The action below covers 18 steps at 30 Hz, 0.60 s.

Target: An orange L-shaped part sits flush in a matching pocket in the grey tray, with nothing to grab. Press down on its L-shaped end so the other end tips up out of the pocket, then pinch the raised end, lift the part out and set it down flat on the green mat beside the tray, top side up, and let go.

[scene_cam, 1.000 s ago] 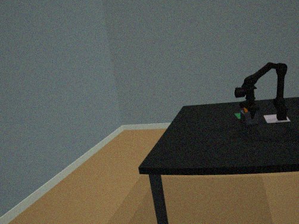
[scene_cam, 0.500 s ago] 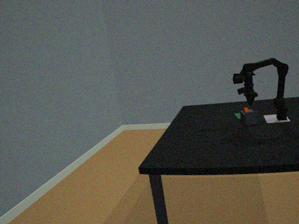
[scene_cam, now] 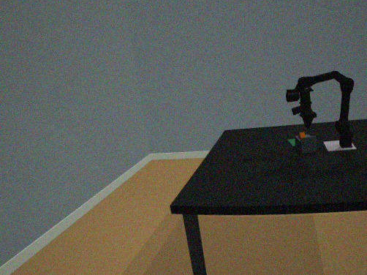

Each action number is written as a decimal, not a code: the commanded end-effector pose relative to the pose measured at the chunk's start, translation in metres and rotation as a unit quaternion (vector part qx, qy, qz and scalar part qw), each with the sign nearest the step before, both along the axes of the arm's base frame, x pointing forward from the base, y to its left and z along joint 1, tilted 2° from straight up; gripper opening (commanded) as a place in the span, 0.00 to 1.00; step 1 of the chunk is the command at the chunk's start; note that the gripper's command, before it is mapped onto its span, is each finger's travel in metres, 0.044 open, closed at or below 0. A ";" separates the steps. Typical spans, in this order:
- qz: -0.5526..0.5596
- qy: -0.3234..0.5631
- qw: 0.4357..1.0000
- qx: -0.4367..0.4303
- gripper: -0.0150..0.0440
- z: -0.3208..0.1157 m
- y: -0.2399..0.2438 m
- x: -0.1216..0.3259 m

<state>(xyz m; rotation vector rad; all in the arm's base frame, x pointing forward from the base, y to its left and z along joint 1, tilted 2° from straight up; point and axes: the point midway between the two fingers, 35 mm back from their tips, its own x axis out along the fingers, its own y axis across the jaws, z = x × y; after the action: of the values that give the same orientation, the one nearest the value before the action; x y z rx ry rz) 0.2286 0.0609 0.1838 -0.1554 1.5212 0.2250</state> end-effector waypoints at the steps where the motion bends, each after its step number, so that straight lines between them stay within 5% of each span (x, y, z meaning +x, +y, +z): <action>1: 0.000 0.000 1.000 0.000 0.56 0.000 0.000 0.000; 15: 0.000 0.000 1.000 0.000 0.56 0.000 0.000 0.000; 18: -0.055 0.003 0.998 0.001 0.69 0.000 -0.005 0.003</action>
<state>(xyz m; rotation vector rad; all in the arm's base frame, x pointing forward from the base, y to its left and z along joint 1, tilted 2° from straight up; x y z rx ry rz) 0.2290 0.0597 0.1837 -0.1302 1.5240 0.1996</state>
